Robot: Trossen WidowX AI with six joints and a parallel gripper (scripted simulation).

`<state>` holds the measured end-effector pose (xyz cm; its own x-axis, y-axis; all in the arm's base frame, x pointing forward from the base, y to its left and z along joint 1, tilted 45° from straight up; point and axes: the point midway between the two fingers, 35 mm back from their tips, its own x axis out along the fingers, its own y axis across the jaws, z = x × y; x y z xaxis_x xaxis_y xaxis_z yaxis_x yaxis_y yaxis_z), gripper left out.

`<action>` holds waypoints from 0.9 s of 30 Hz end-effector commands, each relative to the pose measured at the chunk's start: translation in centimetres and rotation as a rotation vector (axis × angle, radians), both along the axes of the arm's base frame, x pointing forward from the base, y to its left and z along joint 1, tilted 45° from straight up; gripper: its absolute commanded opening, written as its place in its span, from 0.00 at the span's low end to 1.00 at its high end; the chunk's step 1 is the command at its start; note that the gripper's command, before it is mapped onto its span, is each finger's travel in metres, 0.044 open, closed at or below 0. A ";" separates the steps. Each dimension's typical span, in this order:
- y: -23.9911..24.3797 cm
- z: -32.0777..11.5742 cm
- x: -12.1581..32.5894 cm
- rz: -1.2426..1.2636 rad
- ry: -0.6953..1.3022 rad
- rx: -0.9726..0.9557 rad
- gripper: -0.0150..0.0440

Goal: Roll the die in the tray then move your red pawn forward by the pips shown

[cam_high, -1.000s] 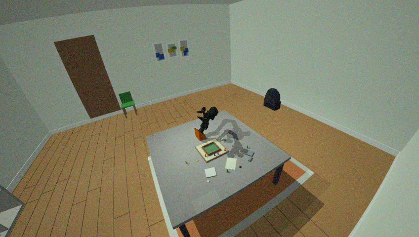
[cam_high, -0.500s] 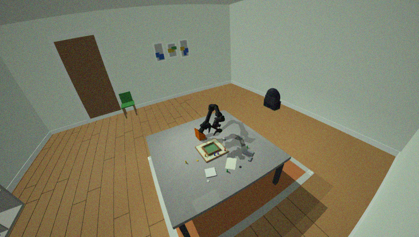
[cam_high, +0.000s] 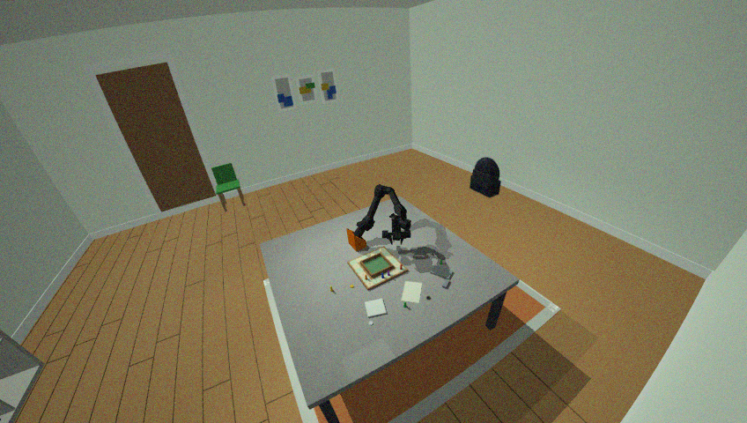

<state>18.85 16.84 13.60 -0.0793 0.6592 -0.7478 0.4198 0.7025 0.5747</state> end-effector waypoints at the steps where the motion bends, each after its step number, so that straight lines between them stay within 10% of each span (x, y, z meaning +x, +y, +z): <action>1: 1.2 1.0 -0.9 0.004 0.065 0.045 0.72; 27: 3.8 -1.6 -1.4 0.005 0.064 0.046 0.72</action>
